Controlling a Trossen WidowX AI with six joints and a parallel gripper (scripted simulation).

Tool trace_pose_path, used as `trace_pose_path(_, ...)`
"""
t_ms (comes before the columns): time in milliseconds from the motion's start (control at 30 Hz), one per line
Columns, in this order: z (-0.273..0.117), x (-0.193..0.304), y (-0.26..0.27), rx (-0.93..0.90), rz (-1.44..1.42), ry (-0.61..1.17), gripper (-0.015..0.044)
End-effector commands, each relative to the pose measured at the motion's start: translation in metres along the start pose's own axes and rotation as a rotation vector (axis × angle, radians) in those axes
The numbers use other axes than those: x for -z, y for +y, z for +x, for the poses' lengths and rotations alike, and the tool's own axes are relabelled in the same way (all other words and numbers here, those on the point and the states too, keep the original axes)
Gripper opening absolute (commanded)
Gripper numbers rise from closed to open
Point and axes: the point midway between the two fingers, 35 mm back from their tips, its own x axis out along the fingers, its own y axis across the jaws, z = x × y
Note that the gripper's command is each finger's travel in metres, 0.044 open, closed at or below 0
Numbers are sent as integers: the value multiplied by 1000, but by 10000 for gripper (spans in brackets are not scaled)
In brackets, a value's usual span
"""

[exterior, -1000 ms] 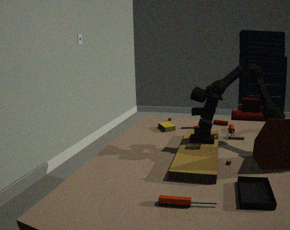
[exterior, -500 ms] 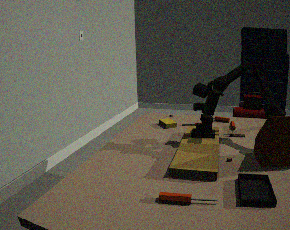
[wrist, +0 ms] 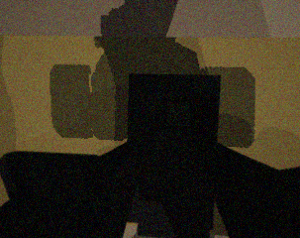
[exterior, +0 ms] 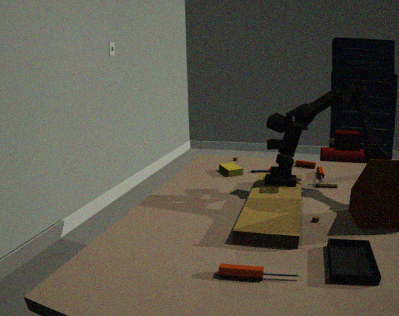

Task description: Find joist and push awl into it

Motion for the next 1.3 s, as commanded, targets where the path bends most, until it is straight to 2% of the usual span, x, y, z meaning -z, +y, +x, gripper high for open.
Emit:
trace_pose_path(0,0,1,-20,20,15,4,0)
trace_pose_path(467,-1,2,-54,22,15,3,0)
trace_pose_path(1067,-1,0,-49,12,9,-1,0)
trace_pose_path(1267,-18,-7,-49,10,11,2,0)
